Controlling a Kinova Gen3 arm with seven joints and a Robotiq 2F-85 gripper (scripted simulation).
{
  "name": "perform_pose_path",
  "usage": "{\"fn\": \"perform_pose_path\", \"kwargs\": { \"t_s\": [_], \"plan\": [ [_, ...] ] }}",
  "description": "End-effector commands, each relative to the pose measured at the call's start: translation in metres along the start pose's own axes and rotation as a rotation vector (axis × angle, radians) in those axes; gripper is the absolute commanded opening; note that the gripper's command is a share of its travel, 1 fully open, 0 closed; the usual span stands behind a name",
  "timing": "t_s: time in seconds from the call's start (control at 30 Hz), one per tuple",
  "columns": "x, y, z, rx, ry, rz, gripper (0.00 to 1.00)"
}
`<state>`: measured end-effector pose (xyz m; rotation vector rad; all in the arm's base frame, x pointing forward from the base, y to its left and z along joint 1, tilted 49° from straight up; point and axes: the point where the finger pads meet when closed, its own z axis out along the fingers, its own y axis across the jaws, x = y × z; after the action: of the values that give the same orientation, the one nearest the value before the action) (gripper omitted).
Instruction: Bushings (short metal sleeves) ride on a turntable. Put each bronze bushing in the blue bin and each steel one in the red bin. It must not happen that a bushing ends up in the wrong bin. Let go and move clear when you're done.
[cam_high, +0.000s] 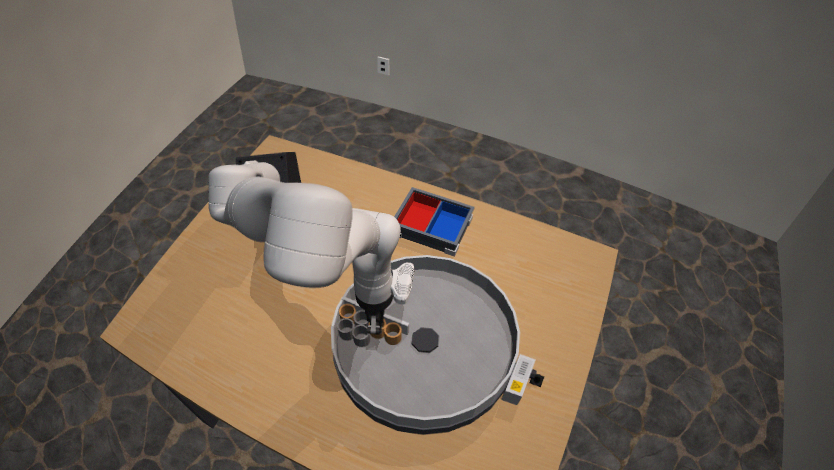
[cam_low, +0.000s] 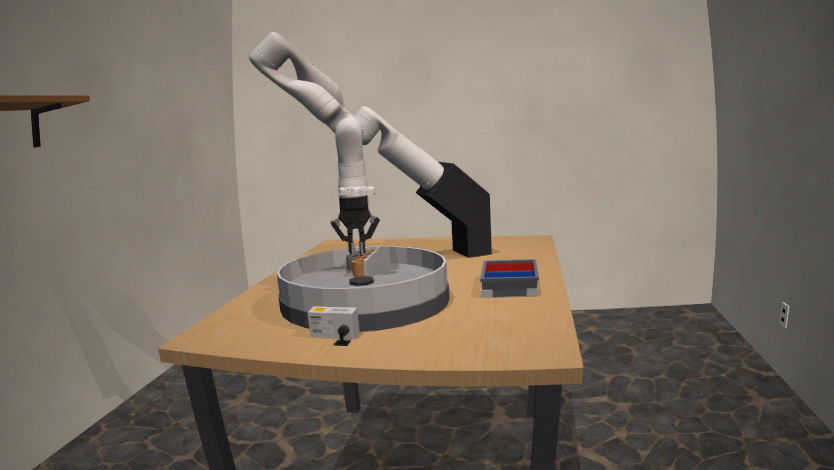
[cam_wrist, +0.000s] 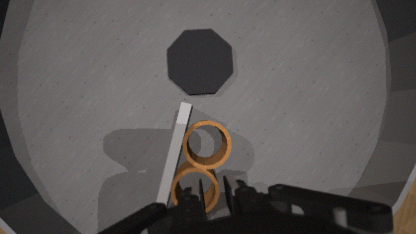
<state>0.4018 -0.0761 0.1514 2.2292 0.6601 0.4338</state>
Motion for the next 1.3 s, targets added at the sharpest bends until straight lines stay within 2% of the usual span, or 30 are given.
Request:
{"fn": "perform_pose_path", "kwargs": {
  "t_s": [0.0,1.0,1.27],
  "plan": [
    [0.000,0.000,0.004,0.001,0.002,-0.001,0.18],
    [-0.001,-0.002,0.027,0.004,0.002,-0.005,0.18],
    [-0.001,-0.002,0.027,0.004,0.002,-0.005,0.18]
  ]
}}
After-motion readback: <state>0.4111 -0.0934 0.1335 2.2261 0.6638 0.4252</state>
